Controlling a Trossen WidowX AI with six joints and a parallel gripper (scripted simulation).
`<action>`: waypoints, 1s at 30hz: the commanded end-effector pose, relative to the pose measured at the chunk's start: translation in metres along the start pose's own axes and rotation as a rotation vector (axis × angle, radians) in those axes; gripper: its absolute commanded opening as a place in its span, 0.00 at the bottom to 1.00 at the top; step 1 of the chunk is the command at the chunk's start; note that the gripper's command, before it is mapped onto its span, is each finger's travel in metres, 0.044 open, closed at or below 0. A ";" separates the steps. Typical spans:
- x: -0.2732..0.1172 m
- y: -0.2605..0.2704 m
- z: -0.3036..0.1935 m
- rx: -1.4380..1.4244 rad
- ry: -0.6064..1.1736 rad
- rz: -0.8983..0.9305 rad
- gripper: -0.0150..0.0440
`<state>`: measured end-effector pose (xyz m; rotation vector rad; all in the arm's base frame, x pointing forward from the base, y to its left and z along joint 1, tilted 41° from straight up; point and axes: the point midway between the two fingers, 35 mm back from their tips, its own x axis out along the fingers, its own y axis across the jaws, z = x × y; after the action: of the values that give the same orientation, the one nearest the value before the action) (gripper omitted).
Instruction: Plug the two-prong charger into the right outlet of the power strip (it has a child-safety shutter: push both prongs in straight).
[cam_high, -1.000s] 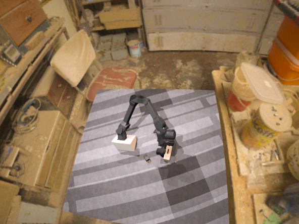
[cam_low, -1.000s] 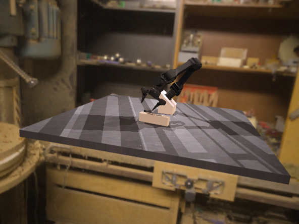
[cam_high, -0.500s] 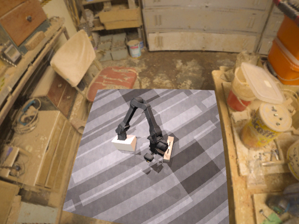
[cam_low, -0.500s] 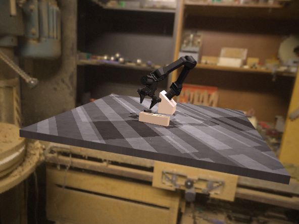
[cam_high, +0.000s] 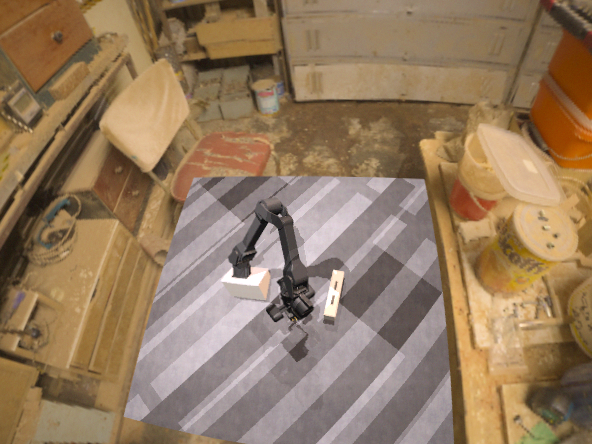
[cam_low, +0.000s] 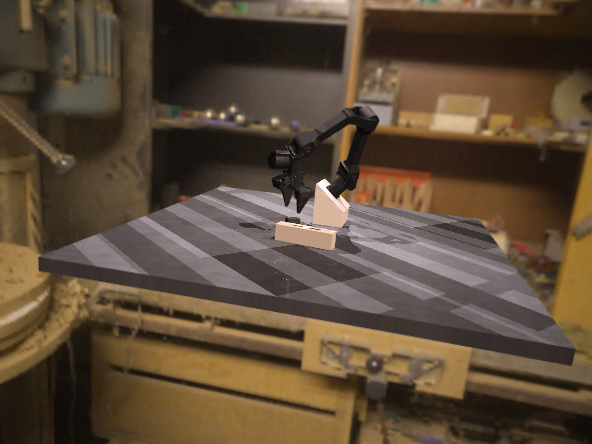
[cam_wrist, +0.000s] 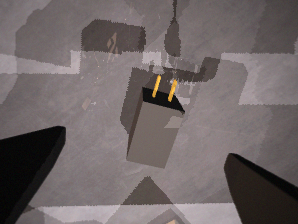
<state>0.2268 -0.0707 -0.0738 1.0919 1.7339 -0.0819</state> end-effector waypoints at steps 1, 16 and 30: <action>0.003 -0.008 -0.009 0.087 0.045 0.045 1.00; 0.018 -0.008 -0.011 0.102 0.052 0.054 1.00; 0.037 -0.007 -0.009 0.102 0.052 0.054 1.00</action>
<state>0.2143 -0.0514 -0.0972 1.2112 1.7570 -0.1098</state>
